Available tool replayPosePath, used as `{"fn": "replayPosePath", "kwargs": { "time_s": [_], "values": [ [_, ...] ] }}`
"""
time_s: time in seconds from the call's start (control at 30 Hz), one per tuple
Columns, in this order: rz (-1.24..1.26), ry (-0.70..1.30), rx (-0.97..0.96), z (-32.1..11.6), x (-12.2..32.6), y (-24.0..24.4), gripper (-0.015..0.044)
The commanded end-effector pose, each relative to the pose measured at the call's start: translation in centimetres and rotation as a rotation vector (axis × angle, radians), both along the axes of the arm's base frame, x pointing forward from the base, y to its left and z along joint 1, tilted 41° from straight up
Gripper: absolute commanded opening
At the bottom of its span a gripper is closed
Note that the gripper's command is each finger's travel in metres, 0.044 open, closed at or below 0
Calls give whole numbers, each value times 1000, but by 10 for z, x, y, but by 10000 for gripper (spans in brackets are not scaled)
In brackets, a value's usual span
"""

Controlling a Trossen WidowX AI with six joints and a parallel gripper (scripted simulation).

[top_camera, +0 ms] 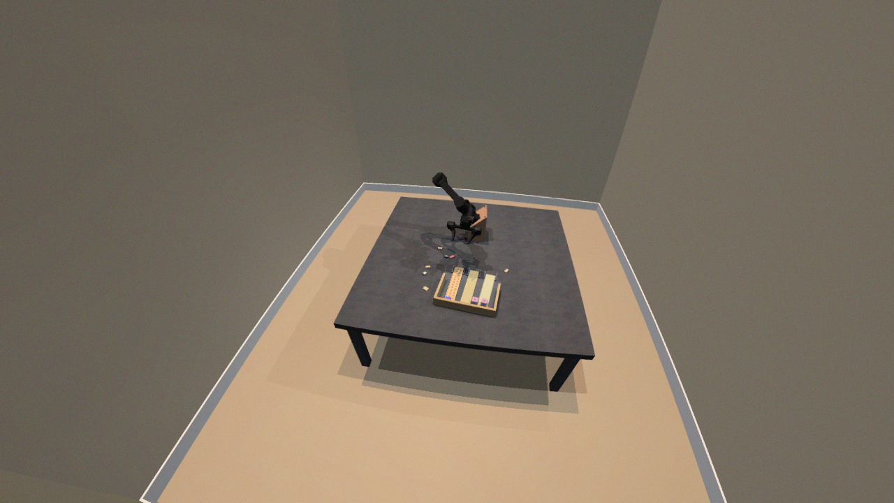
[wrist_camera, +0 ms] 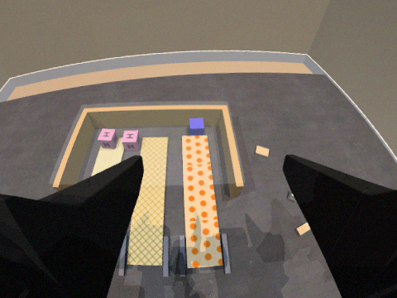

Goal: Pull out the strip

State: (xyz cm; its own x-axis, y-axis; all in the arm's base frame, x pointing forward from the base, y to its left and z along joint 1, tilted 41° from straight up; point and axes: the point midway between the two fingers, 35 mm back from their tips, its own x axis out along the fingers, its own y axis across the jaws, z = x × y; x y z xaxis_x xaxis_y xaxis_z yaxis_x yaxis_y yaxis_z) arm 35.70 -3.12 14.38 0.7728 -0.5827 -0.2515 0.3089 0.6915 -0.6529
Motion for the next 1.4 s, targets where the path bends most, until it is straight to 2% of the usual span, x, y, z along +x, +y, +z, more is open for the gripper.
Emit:
{"fn": "replayPosePath", "kwargs": {
  "time_s": [0.0,0.1,0.43,0.53,0.93,1.1,1.37],
  "values": [
    [67,132,42,-57,-25,28,400],
    [85,173,51,-74,-35,36,400],
    [85,173,51,-74,-35,36,400],
    [107,185,137,-83,-29,43,321],
    [-158,439,281,-136,42,50,6],
    [-298,532,320,-162,59,46,0],
    [-578,673,349,-209,61,36,0]
  ]
}}
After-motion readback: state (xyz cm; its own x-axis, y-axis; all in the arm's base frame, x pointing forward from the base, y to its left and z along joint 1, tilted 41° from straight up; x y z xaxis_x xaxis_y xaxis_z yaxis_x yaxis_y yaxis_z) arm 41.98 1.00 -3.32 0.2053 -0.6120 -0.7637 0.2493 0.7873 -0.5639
